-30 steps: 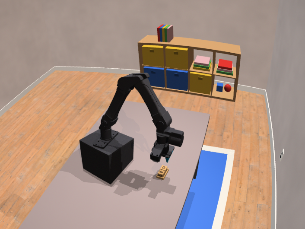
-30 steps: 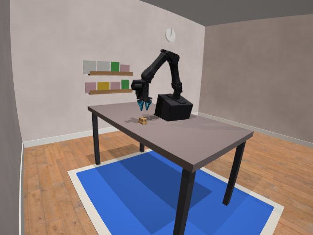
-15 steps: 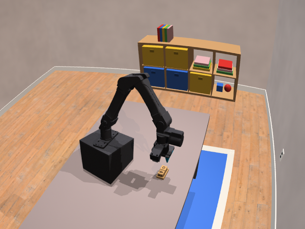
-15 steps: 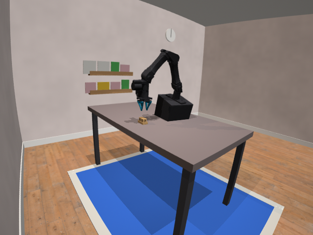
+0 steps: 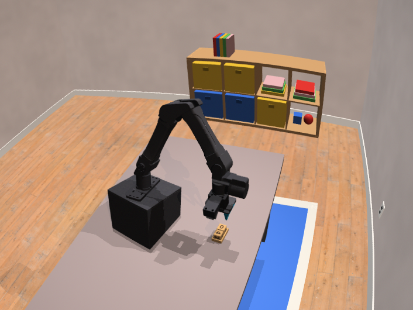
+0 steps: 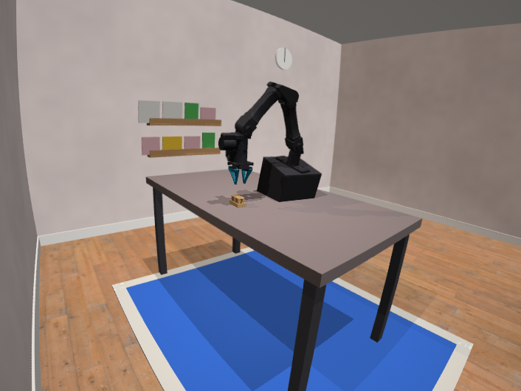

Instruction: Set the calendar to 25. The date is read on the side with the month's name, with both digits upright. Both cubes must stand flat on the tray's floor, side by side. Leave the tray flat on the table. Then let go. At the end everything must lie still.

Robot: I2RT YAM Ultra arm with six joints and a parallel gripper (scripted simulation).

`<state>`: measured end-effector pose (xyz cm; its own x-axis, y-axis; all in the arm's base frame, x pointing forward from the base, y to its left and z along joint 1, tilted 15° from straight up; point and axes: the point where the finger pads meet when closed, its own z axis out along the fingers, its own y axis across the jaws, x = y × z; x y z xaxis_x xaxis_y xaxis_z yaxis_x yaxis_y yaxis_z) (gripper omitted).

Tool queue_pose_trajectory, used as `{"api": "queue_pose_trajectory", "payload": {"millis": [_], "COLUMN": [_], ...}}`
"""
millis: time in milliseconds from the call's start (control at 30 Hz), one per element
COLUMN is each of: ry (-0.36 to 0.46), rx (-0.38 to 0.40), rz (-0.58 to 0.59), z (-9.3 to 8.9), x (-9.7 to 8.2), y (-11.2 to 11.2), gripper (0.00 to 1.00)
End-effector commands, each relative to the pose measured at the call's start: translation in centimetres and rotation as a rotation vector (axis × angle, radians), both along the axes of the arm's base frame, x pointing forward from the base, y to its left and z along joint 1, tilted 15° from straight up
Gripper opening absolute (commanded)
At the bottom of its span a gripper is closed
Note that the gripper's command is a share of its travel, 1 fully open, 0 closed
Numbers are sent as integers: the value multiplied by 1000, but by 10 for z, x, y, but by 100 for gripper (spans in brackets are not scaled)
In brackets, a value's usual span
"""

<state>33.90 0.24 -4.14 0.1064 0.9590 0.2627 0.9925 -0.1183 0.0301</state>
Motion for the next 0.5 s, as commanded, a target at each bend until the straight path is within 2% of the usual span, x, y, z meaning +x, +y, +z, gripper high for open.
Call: {"api": "queue_pose_trajectory", "payload": {"millis": [0,467], "ry": [-9,-7], "rx": [-2,-2], "rz": [-2,-11], "z": [2,-4], "x": [2,3], "y": [-1,1], "gripper": [47,47]}}
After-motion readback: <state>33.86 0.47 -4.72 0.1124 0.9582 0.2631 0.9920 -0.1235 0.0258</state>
